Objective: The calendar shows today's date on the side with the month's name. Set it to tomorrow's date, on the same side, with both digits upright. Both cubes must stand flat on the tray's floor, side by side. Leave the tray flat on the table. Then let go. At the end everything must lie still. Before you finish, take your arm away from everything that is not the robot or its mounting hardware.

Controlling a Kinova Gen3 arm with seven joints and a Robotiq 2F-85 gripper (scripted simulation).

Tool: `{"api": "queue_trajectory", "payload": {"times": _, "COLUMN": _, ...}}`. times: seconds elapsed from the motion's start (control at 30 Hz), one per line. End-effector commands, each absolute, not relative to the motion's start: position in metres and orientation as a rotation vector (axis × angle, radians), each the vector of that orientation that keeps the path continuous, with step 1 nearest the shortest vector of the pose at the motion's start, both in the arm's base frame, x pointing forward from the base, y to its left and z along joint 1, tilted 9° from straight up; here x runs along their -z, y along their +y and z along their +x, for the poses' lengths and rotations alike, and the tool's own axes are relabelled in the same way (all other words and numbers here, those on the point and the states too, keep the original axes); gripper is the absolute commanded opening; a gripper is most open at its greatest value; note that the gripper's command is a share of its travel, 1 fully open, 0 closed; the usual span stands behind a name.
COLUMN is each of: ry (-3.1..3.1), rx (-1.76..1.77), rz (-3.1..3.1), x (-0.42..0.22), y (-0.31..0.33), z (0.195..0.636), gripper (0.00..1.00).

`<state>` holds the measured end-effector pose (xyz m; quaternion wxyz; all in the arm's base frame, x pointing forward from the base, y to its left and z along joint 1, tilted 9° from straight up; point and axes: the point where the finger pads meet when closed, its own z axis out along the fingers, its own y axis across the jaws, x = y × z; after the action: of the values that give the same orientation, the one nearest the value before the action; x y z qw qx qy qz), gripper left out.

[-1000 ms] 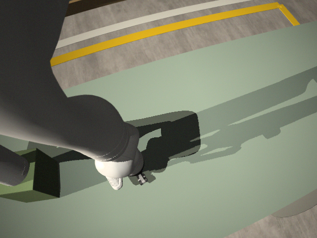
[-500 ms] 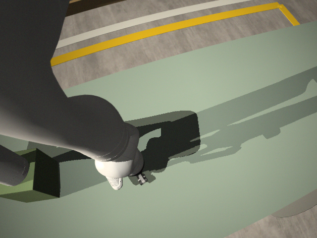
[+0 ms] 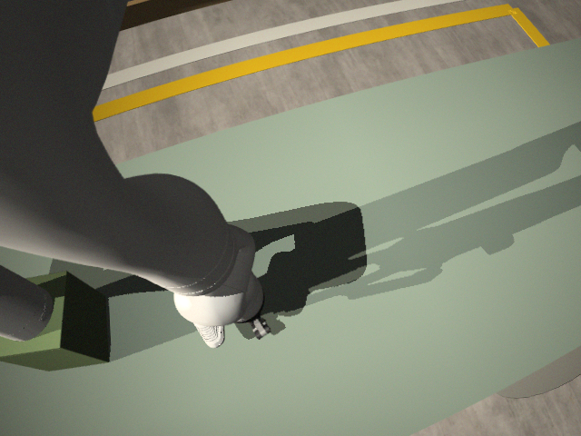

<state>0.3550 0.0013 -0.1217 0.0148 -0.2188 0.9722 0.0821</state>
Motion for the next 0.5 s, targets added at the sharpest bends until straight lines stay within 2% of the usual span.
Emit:
{"api": "queue_trajectory", "payload": {"times": 0.0, "ry": 3.015, "rx": -0.255, "rz": -0.704, "x": 0.1223, "y": 0.0036, "z": 0.3567, "gripper": 0.28}}
{"api": "queue_trajectory", "payload": {"times": 0.4, "ry": 3.015, "rx": -0.255, "rz": -0.704, "x": 0.1223, "y": 0.0036, "z": 0.3567, "gripper": 0.28}}
{"api": "queue_trajectory", "payload": {"times": 0.43, "ry": 3.015, "rx": -0.255, "rz": -0.704, "x": 0.1223, "y": 0.0036, "z": 0.3567, "gripper": 0.32}}
{"api": "queue_trajectory", "payload": {"times": 0.47, "ry": 3.015, "rx": -0.255, "rz": -0.704, "x": 0.1223, "y": 0.0036, "z": 0.3567, "gripper": 0.32}}
